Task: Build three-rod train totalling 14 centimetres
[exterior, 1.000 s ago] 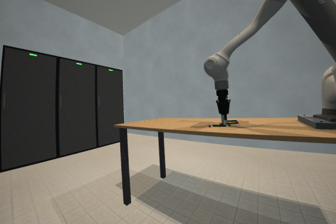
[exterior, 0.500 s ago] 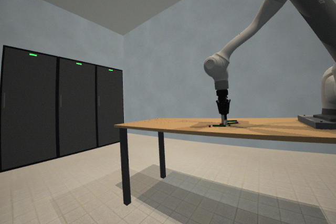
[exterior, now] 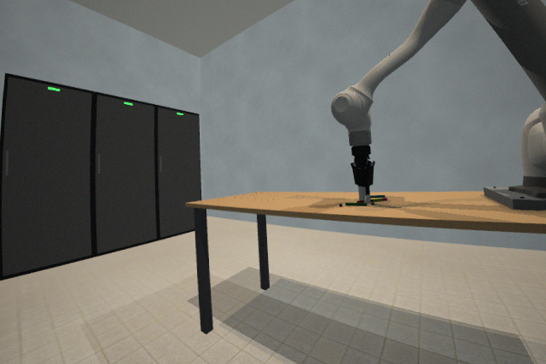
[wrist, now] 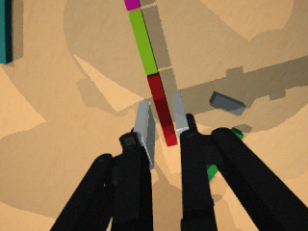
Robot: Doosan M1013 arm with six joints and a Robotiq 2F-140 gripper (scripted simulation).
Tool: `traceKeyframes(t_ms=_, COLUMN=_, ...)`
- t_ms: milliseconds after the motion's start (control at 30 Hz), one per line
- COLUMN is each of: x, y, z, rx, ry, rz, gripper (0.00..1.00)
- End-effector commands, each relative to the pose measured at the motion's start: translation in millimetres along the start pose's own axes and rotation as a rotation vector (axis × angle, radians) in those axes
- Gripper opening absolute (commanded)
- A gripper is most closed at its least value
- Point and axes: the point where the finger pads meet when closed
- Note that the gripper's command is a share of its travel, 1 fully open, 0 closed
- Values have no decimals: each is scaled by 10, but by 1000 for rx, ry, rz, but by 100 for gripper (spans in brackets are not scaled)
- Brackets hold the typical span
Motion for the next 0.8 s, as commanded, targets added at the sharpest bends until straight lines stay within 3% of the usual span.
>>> traceKeyframes(t_ms=0, x=0, y=0, z=-1, rx=0, ry=0, rz=0, gripper=15)
traceKeyframes(t_ms=433, x=0, y=0, z=-30, rx=0, ry=0, rz=0, gripper=15)
traceKeyframes(t_ms=600, x=0, y=0, z=-101, rx=0, ry=0, rz=0, gripper=15)
traceKeyframes(t_ms=767, x=0, y=0, z=-317, rx=0, ry=0, rz=0, gripper=15)
Point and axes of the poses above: the point where the finger pads meet when closed, its own z axis out along the fingers, its own y axis across the jaws, x = y × z, and after that the axes turned 6 degrees about -z, right-handed
